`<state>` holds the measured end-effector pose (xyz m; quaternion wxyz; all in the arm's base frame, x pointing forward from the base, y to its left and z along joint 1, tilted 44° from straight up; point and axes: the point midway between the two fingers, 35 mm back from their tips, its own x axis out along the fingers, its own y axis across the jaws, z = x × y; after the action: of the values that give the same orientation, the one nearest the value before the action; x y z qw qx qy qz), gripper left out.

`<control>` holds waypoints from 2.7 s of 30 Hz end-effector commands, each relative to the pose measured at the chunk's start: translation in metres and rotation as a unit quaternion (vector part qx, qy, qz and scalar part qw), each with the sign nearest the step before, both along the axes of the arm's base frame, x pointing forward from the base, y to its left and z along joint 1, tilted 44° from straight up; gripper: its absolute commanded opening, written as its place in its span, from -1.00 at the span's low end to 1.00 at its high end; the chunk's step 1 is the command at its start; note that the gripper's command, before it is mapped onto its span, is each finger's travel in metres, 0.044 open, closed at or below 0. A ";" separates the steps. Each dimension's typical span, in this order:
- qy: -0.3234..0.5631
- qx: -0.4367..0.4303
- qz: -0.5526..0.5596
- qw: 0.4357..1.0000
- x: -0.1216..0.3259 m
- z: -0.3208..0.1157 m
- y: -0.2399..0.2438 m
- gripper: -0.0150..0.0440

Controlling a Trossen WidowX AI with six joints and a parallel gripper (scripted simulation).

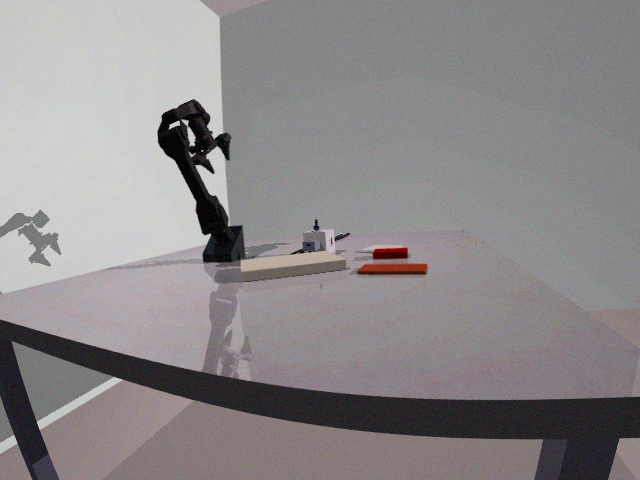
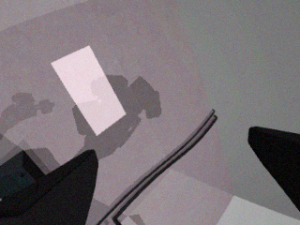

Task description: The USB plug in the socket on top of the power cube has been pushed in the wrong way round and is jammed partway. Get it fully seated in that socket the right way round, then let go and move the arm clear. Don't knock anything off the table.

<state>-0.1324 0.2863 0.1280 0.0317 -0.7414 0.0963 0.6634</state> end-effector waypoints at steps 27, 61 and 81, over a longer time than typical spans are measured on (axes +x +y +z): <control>-0.258 0.108 -0.927 0.251 0.285 -0.063 -0.006 1.00; -0.309 0.278 -0.669 -0.616 0.426 -0.098 -0.137 1.00; -0.309 0.278 -0.669 -0.616 0.426 -0.107 -0.142 1.00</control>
<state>0.2928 0.1486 0.0237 -0.6591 -0.3278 -0.2437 0.6314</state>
